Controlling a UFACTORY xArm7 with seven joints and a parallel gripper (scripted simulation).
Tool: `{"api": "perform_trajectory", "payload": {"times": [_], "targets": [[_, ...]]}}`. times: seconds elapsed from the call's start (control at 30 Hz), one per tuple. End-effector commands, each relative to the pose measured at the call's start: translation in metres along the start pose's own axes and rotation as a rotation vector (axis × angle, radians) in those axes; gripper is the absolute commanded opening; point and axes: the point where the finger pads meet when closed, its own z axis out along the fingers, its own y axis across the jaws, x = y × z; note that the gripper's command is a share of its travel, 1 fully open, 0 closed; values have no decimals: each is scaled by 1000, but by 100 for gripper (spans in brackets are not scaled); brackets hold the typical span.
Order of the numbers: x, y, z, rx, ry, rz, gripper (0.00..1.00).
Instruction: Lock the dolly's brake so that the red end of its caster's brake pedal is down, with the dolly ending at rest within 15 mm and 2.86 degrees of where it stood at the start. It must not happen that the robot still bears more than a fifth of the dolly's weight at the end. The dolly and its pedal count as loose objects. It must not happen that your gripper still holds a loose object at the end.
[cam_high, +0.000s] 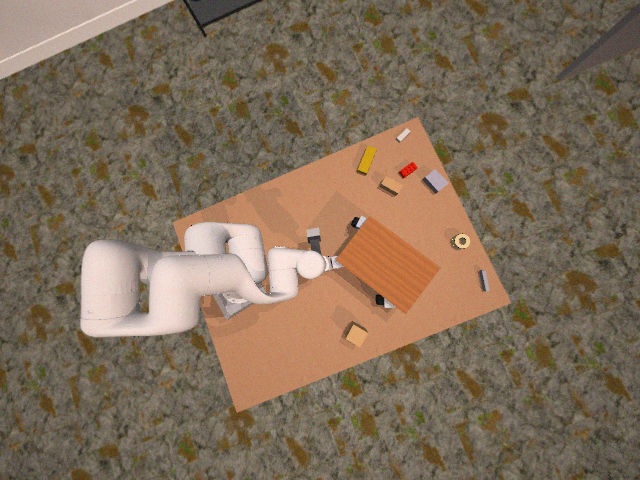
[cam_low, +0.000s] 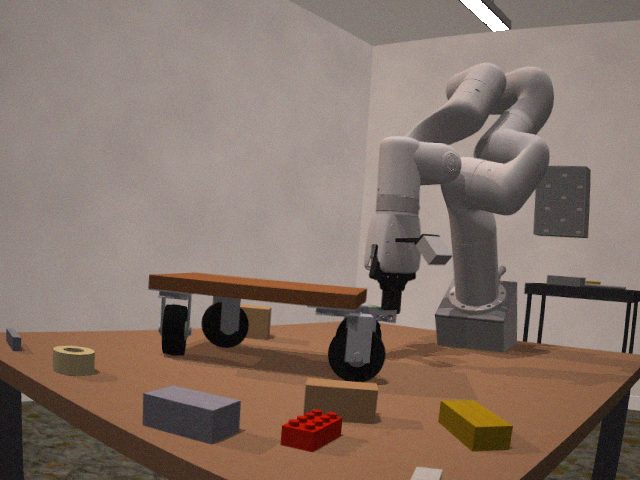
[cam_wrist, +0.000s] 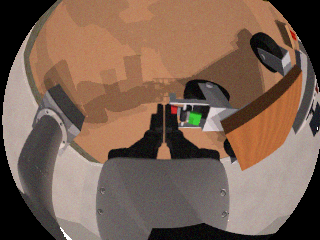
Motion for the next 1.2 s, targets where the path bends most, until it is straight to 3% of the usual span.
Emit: {"api": "perform_trajectory", "payload": {"times": [0.0, 0.23, 0.5, 1.17], "targets": [[-1, 4, -21, -15, -2, 1, 0], [-1, 4, -57, -15, -2, 1, 0], [-1, 3, -79, -15, -2, 1, 0], [-1, 3, -81, -15, -2, 1, 0]]}}
